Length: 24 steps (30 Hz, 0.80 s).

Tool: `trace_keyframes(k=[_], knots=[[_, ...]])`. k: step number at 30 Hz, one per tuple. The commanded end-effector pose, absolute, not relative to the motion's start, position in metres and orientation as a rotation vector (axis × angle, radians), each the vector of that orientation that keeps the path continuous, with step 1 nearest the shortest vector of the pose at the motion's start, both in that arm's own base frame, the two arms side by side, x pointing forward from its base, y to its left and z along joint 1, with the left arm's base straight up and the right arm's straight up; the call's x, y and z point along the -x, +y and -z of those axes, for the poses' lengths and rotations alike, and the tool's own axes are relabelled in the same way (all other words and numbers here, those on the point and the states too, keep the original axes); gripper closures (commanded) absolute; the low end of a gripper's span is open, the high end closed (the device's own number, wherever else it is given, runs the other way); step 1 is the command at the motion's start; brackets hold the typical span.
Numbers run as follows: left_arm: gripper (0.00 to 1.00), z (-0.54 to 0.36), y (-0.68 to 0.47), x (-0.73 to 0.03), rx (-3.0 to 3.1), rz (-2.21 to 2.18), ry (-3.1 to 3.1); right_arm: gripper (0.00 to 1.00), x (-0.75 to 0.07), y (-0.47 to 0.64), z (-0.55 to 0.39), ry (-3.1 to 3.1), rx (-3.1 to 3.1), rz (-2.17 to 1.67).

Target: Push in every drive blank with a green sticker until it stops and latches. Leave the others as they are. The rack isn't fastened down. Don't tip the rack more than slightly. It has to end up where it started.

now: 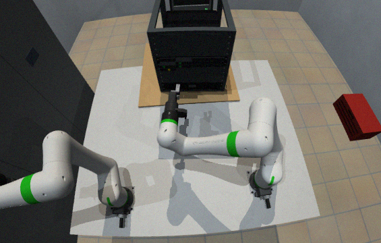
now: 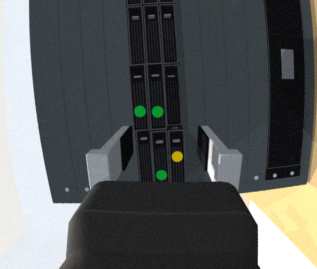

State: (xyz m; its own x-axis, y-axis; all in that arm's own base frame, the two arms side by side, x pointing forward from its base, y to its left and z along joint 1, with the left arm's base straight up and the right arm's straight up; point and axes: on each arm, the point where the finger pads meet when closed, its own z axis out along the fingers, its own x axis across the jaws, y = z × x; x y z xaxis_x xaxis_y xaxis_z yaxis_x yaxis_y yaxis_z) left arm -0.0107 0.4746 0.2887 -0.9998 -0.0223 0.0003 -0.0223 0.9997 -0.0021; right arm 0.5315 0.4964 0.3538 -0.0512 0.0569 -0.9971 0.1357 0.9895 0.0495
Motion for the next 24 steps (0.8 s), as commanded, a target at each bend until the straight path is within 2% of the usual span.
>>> trace_keyframes(k=[1, 24], knots=[[0.0, -0.29, 0.475, 0.011, -0.035, 0.0, -3.141, 0.0, -0.533, 0.507, -0.357, 1.597, -0.113, 0.063], [0.0, -0.29, 0.475, 0.011, -0.035, 0.0, -3.141, 0.0, -0.534, 0.52, -0.358, 1.569, -0.066, 0.064]])
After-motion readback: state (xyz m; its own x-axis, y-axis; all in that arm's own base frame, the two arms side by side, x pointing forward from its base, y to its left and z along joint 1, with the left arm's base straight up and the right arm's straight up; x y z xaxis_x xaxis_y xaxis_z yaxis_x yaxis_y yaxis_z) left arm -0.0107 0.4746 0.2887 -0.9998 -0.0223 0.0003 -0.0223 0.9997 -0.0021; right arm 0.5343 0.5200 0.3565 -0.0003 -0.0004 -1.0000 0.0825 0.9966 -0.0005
